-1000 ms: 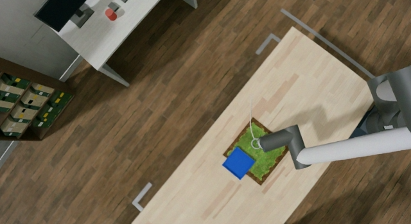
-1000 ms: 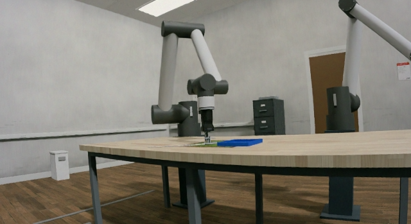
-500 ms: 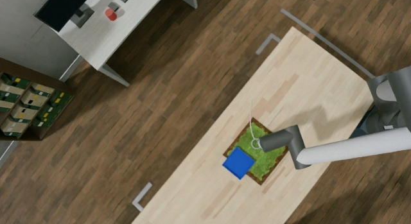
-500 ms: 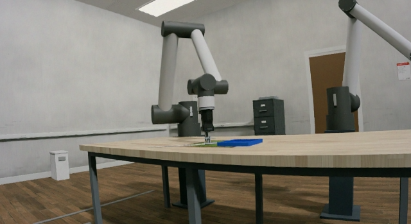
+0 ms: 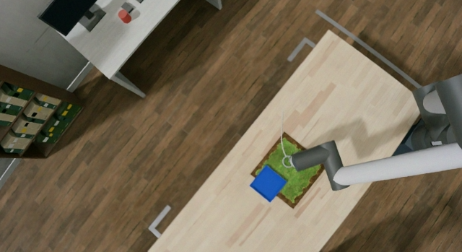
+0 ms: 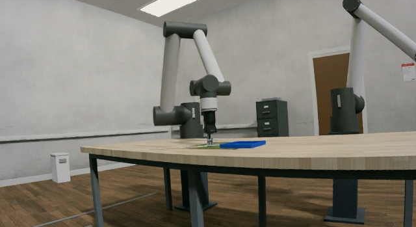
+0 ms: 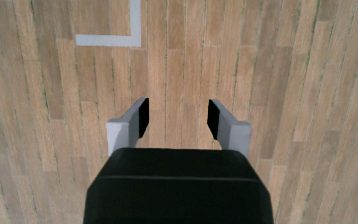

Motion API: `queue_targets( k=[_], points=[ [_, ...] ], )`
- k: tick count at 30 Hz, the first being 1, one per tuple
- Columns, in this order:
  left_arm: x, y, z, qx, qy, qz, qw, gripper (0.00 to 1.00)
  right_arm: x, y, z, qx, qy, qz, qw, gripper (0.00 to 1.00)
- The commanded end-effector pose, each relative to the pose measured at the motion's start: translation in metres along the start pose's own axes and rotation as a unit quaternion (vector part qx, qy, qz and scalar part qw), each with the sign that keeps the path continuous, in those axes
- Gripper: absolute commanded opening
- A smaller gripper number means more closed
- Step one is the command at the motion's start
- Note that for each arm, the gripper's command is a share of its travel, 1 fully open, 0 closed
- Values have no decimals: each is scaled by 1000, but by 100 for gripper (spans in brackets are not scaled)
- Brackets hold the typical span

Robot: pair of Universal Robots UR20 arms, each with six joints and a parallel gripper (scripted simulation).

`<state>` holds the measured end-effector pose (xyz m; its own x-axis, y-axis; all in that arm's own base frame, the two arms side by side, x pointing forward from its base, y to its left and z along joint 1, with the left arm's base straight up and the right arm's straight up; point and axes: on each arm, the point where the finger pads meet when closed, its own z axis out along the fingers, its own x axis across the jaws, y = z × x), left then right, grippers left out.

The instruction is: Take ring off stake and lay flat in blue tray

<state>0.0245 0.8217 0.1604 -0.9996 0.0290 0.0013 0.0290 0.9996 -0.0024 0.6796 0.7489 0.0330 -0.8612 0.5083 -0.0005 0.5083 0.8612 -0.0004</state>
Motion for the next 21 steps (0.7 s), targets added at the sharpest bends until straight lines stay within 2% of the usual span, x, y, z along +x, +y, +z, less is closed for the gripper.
queue_targets(
  k=[1, 21],
  points=[
    [0, 3, -2, -1, -1, 0, 1000, 100, 2, 0, 0, -1, 0, -1, 1000, 0],
    [0, 3, -2, -1, -1, 0, 1000, 100, 1, -2, 10, 2, 0, -1, 1000, 0]
  ],
)
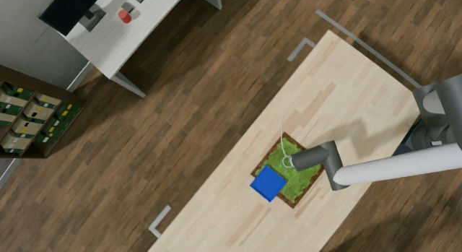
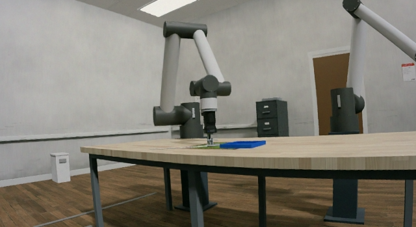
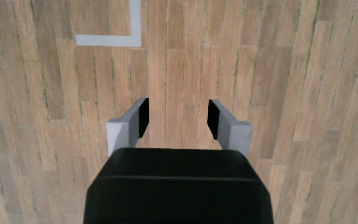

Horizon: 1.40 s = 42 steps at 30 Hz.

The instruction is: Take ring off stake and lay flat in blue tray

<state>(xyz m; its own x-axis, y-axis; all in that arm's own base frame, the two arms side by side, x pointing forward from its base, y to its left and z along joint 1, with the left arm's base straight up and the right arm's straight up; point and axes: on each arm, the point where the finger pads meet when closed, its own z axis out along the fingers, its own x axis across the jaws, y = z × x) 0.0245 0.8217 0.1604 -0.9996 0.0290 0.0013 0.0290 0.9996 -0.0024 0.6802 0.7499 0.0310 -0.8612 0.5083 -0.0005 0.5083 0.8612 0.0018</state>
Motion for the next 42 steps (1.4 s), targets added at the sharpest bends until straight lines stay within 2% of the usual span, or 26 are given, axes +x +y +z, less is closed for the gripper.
queue_targets(
  k=[1, 25, 37, 42],
  points=[
    [0, 3, -2, -1, -1, 0, 1000, 100, 1, -4, 8, 3, 0, -1, 1000, 0],
    [0, 3, -2, -1, -1, 0, 1000, 100, 0, -3, 15, 3, 0, -1, 1000, 0],
    [0, 3, -2, -1, -1, 0, 1000, 100, 0, -3, 11, 1, 0, -1, 1000, 0],
    [0, 3, -2, -1, -1, 0, 1000, 100, 0, 7, 11, 0, 0, -1, 1000, 0]
  ],
)
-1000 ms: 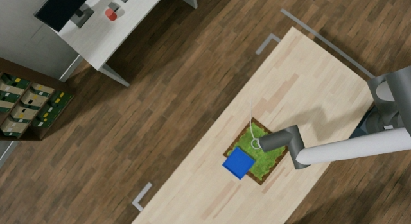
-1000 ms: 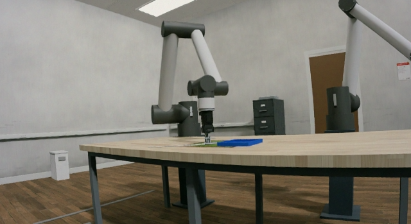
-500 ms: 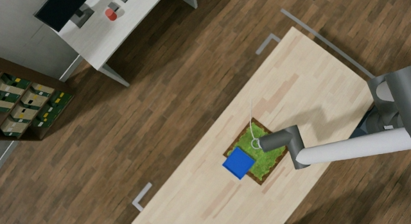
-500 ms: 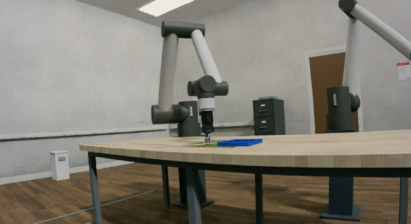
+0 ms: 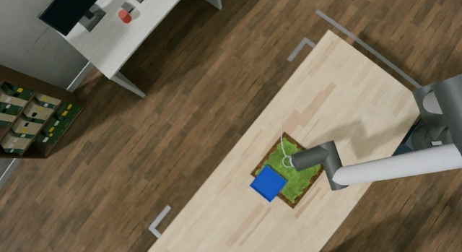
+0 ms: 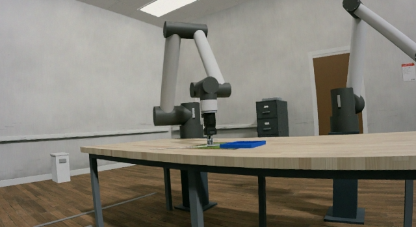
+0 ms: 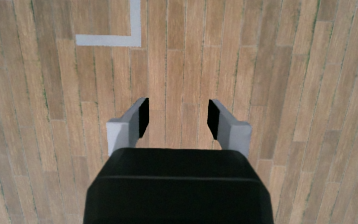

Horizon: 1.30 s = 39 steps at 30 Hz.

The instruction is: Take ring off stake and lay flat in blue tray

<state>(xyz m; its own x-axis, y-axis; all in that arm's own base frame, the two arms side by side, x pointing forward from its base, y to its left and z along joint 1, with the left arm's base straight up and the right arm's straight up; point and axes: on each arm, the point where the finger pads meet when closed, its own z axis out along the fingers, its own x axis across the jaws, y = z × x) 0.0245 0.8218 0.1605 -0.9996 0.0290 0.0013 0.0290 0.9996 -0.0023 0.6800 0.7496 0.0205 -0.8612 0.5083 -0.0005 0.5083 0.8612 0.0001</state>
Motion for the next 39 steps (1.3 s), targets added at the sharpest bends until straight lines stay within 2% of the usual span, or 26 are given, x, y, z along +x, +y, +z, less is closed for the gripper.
queue_targets(
  k=[1, 39],
  points=[
    [0, 3, -1, -1, -1, 0, 1000, 100, 0, 7, 0, -1, 0, -1, 1000, 0],
    [0, 3, -1, -1, -1, 0, 1000, 100, 0, 25, -1, -1, 0, -1, 1000, 0]
  ],
)
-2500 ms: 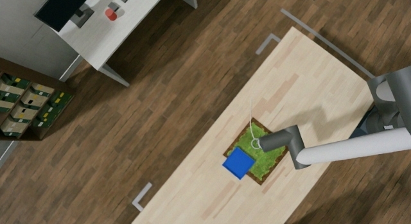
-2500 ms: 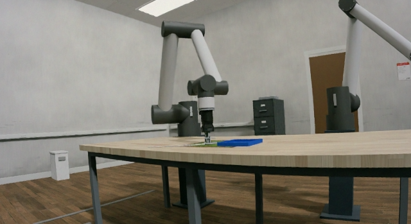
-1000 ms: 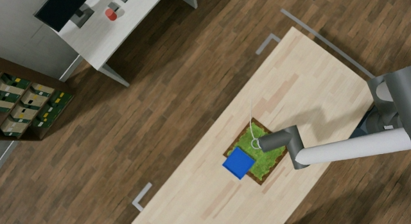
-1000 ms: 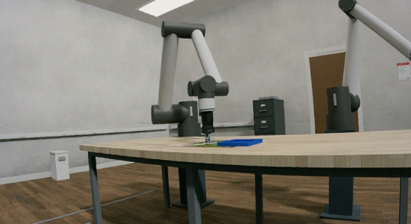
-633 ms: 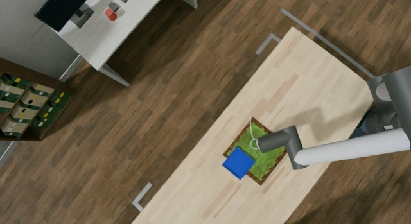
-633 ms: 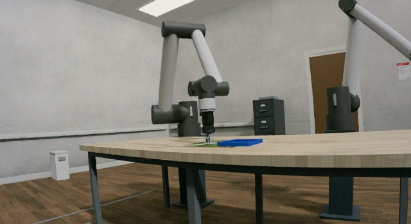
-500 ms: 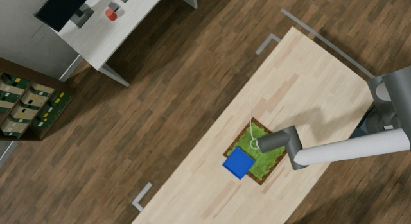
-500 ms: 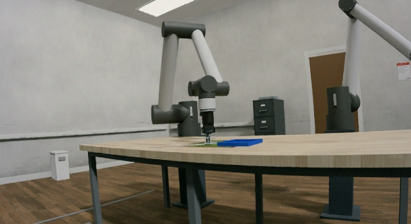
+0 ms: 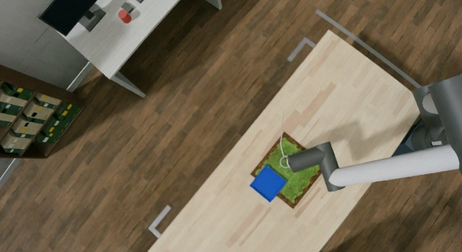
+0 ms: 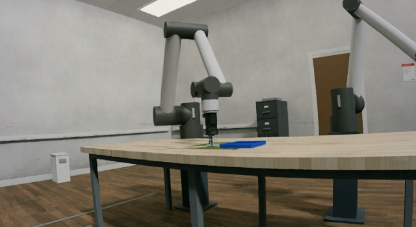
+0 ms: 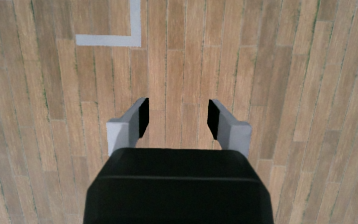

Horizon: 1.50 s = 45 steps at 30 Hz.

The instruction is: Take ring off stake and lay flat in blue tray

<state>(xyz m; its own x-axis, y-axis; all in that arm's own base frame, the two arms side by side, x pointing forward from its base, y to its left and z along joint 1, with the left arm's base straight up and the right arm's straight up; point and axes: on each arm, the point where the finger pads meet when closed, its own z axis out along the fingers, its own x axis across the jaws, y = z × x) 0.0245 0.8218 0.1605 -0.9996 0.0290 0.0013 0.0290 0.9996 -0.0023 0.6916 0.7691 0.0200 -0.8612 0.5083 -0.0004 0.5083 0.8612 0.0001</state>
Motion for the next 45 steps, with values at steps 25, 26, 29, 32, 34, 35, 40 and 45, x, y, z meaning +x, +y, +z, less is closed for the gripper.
queue_targets(
  k=[25, 26, 29, 32, 34, 35, 40, 45],
  points=[
    [0, 3, -1, -1, -1, 0, 1000, 100, 0, 6, -89, -4, 0, -1, 1000, 0],
    [0, 3, -1, -1, -1, 0, 1000, 100, 0, 6, -91, -4, 0, -1, 1000, 0],
    [0, 3, -1, -1, -1, 0, 1000, 100, 0, 1, -83, 1, 0, -1, 1000, 0],
    [0, 3, -1, -1, -1, 0, 1000, 100, 0, -4, -78, 4, 0, -1, 1000, 0],
    [0, 3, -1, -1, -1, 0, 1000, 100, 0, -4, -78, 4, 0, -1, 1000, 0],
    [0, 3, -1, -1, -1, 0, 1000, 100, 0, -4, -78, 4, 0, -1, 1000, 0],
    [0, 3, -1, -1, -1, 0, 1000, 100, 0, -4, -79, 4, 0, -1, 1000, 0],
    [0, 3, -1, -1, -1, 0, 1000, 100, 0, 1, -87, -1, 0, -1, 1000, 0]
  ],
)
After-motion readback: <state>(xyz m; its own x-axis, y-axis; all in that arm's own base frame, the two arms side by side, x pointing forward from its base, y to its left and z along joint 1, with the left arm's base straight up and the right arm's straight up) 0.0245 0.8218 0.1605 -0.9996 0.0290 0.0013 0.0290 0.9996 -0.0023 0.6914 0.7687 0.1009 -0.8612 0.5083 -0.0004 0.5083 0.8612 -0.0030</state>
